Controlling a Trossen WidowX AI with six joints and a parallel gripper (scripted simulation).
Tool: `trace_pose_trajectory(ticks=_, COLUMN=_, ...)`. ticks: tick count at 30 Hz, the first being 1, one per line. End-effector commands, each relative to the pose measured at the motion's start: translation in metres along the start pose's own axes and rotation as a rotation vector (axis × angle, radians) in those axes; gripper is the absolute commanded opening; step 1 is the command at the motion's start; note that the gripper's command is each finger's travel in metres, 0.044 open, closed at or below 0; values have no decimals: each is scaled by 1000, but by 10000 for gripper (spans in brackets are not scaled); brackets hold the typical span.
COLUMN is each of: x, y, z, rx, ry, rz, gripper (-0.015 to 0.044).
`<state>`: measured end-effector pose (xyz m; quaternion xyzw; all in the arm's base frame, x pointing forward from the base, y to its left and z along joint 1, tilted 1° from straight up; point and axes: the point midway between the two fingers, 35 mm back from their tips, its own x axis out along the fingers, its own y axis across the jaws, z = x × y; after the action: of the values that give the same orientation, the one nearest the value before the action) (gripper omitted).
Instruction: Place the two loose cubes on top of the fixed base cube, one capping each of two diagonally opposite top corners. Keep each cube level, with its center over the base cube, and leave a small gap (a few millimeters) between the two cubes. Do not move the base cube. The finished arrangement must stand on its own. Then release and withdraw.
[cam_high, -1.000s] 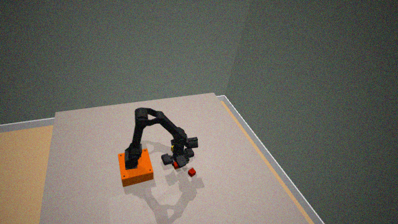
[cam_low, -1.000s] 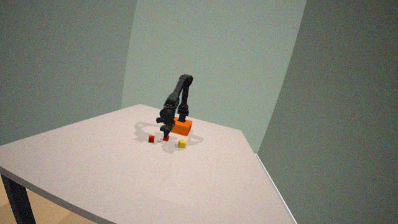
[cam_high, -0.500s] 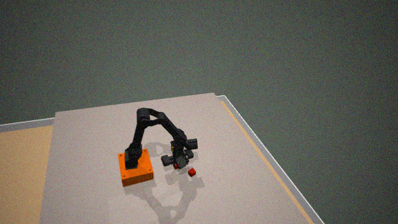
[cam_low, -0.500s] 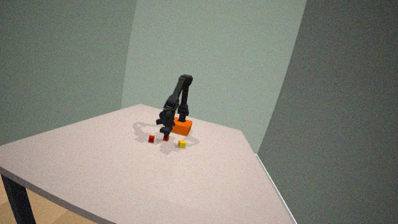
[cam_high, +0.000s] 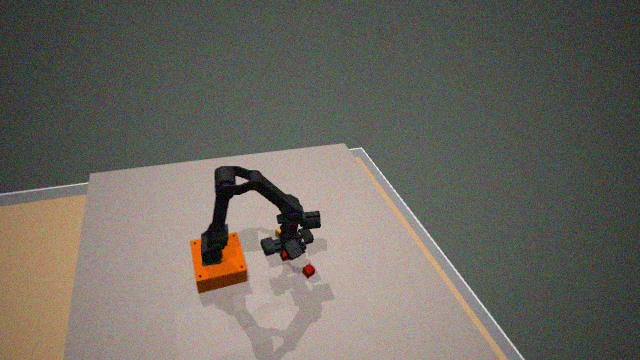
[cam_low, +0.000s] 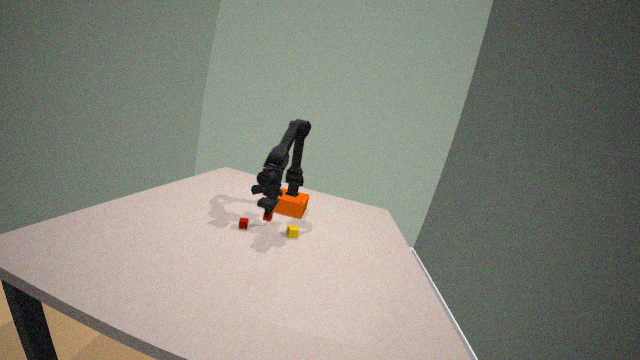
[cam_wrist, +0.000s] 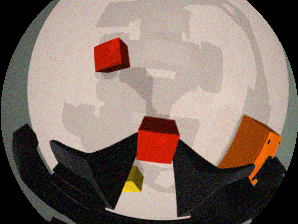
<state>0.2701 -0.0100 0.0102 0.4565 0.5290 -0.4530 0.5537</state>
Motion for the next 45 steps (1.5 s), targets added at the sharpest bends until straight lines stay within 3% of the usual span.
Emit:
trace_pose_trajectory(ticks=1, x=-12, y=3, z=0, rx=-1, ry=-1, rz=11, gripper=105)
trace_pose_trajectory(ticks=25, x=-80, y=-4, z=-1, rx=-8, ry=-1, rz=11, gripper=105)
trace_pose_trajectory(ticks=45, x=-69, y=10, z=-28, rx=-785, ry=-3, rz=12, gripper=105)
